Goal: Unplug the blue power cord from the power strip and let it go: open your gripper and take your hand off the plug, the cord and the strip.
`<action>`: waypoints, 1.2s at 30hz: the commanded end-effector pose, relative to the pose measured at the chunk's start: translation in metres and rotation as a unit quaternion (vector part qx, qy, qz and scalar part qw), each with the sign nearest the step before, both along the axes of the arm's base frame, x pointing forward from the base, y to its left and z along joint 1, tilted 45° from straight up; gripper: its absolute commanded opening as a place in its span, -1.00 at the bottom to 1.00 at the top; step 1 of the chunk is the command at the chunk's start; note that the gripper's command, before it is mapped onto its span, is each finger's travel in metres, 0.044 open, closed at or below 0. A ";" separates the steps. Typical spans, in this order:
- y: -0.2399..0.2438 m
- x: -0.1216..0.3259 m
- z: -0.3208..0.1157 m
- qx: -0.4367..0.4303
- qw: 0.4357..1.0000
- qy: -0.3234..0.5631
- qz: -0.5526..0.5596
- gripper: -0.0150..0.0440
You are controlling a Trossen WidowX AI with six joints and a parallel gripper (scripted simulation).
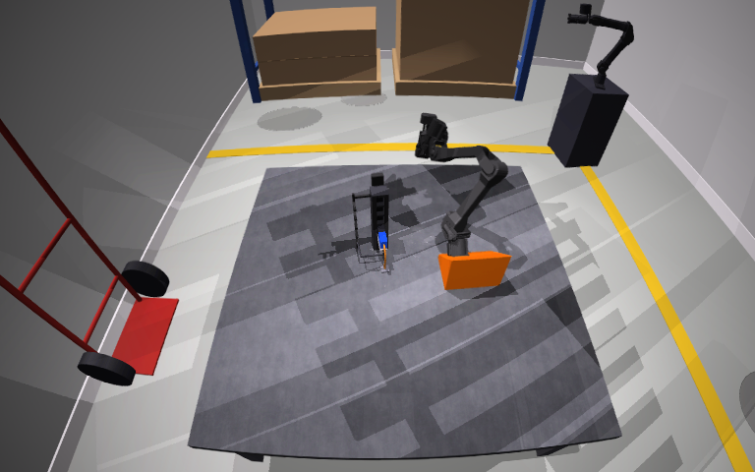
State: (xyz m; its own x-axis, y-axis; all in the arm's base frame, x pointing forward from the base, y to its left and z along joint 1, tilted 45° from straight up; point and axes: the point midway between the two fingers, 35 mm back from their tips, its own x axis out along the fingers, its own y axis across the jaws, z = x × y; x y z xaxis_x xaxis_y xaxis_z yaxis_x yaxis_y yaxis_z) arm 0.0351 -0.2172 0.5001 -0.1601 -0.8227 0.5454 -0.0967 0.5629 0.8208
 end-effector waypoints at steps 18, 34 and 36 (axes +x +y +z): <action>-0.027 0.120 -0.040 0.107 0.946 0.300 0.056 0.05; 0.026 0.262 -0.095 0.043 0.757 0.638 0.137 0.05; 0.041 0.279 -0.105 0.019 0.720 0.678 0.146 0.05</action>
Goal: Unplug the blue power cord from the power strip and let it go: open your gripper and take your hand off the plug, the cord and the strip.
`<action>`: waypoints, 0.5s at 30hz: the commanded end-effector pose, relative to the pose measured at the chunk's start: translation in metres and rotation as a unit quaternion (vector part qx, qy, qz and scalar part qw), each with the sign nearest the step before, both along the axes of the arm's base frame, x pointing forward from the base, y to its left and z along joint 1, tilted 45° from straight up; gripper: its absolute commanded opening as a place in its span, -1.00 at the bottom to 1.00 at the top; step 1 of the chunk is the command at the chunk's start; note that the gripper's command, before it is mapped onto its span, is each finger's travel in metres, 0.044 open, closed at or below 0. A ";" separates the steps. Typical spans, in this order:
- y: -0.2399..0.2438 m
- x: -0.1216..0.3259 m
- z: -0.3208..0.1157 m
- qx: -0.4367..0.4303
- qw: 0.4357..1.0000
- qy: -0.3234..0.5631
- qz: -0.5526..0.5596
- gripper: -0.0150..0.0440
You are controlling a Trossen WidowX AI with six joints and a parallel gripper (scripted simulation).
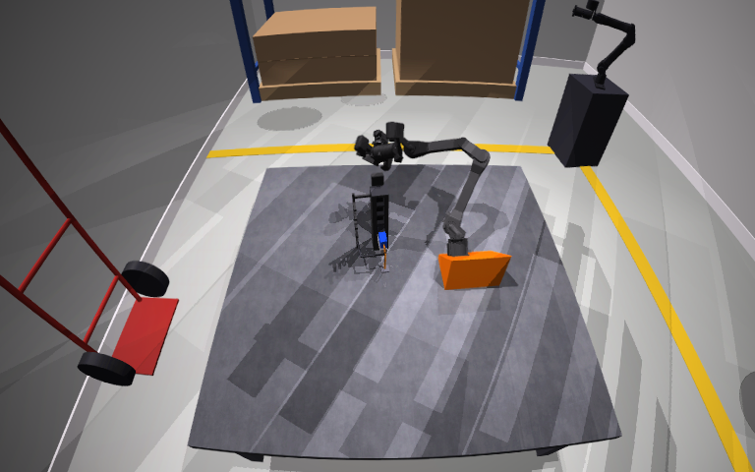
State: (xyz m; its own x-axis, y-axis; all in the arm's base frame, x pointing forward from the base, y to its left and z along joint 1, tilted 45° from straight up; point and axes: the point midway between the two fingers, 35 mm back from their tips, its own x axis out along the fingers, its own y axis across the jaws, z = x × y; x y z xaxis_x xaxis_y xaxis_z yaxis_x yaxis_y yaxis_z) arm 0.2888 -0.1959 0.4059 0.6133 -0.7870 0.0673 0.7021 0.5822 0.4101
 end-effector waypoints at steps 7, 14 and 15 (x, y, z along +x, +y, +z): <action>0.078 0.077 -0.045 -0.098 0.956 0.233 0.147 0.05; 0.149 0.111 -0.083 -0.196 0.872 0.369 0.256 0.05; 0.159 0.114 -0.088 -0.211 0.857 0.385 0.271 0.05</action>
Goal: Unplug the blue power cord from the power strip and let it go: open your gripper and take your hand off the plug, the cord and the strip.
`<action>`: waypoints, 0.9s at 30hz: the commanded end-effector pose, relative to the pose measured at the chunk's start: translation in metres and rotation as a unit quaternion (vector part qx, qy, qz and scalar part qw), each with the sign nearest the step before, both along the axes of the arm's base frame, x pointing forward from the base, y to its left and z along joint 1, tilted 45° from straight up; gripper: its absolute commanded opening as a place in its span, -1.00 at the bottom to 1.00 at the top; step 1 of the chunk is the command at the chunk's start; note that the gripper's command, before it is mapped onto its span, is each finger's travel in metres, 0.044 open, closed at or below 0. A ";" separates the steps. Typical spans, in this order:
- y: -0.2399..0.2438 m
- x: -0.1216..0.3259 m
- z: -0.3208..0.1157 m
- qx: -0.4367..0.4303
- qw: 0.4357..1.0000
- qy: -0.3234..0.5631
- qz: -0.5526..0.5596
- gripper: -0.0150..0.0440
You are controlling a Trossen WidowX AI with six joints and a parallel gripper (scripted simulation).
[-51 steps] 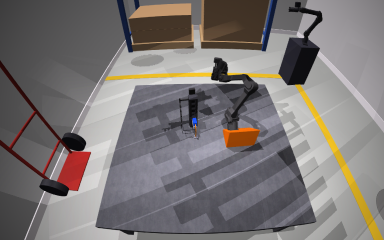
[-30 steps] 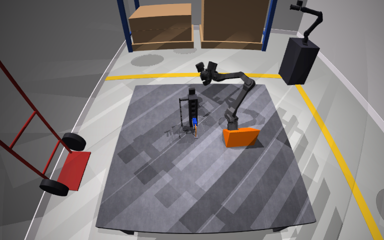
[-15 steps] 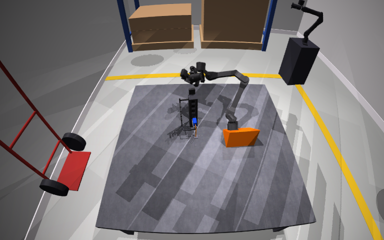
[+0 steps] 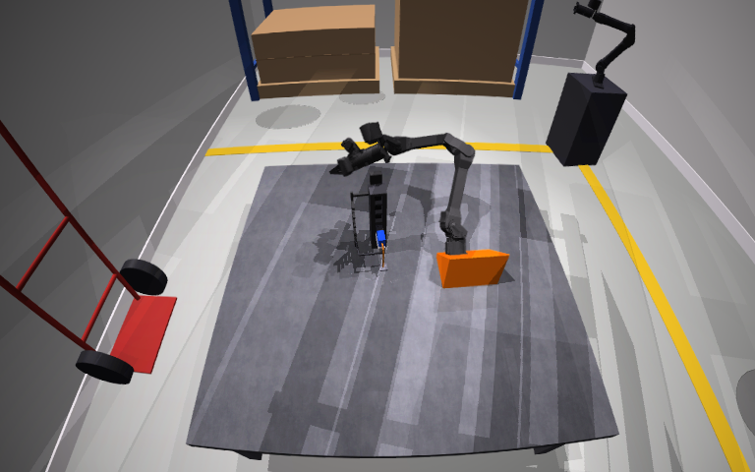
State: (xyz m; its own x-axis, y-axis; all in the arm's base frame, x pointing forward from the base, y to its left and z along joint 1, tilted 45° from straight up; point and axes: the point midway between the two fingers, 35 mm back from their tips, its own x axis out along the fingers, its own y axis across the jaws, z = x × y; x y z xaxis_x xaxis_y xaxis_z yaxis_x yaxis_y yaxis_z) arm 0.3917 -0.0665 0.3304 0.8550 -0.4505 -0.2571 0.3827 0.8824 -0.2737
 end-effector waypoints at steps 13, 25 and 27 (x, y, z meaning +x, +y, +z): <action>0.130 0.015 -0.119 -0.182 0.902 0.297 0.255 0.05; 0.144 -0.033 -0.209 -0.279 0.747 0.502 0.335 0.05; 0.140 -0.041 -0.217 -0.289 0.724 0.528 0.337 0.05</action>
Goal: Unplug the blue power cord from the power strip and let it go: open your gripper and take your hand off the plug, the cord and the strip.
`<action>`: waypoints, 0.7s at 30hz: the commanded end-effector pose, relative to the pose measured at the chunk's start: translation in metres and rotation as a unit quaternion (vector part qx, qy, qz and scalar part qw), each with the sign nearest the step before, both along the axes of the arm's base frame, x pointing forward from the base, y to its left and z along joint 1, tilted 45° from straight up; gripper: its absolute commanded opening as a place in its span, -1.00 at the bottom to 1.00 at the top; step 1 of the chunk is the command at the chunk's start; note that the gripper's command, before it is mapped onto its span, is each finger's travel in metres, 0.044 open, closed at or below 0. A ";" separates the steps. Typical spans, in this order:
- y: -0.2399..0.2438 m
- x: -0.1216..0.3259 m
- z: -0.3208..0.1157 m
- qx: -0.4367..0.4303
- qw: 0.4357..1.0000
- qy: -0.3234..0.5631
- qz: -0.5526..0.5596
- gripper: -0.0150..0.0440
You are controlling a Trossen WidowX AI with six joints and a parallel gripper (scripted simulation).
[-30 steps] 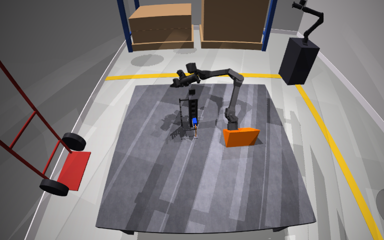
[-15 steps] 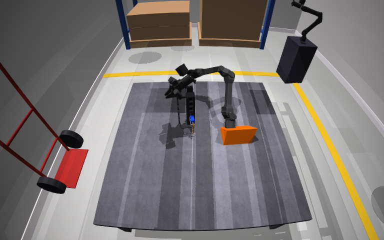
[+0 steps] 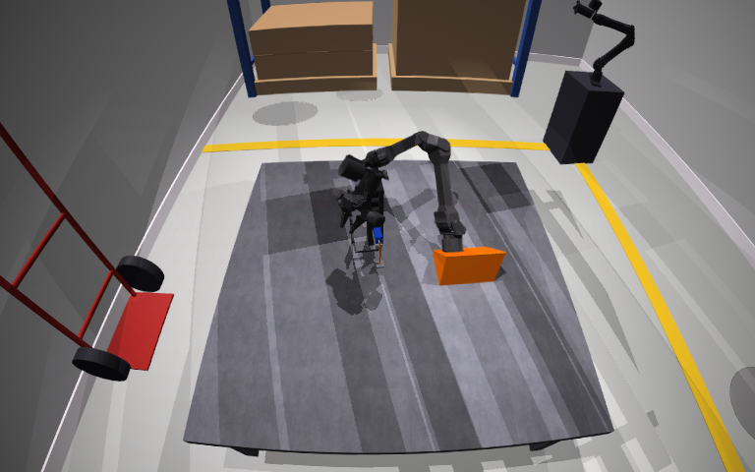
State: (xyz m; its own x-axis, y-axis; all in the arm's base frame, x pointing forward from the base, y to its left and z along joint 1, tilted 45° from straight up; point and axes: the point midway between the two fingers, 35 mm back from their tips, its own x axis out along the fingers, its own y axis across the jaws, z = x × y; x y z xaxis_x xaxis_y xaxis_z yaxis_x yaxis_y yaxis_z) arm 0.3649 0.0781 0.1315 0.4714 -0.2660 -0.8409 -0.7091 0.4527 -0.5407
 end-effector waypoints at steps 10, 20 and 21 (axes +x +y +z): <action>-0.055 -0.099 -0.060 -0.278 0.875 0.374 0.131 0.05; -0.056 -0.100 -0.060 -0.282 0.871 0.380 0.134 0.05; -0.056 -0.100 -0.060 -0.282 0.871 0.380 0.134 0.05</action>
State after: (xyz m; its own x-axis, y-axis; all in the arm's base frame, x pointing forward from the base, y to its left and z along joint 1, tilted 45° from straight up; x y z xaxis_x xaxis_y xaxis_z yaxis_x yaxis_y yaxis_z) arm 0.2652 0.0232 0.0714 -0.0529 -0.6973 -0.7148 -0.9986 0.0370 0.0378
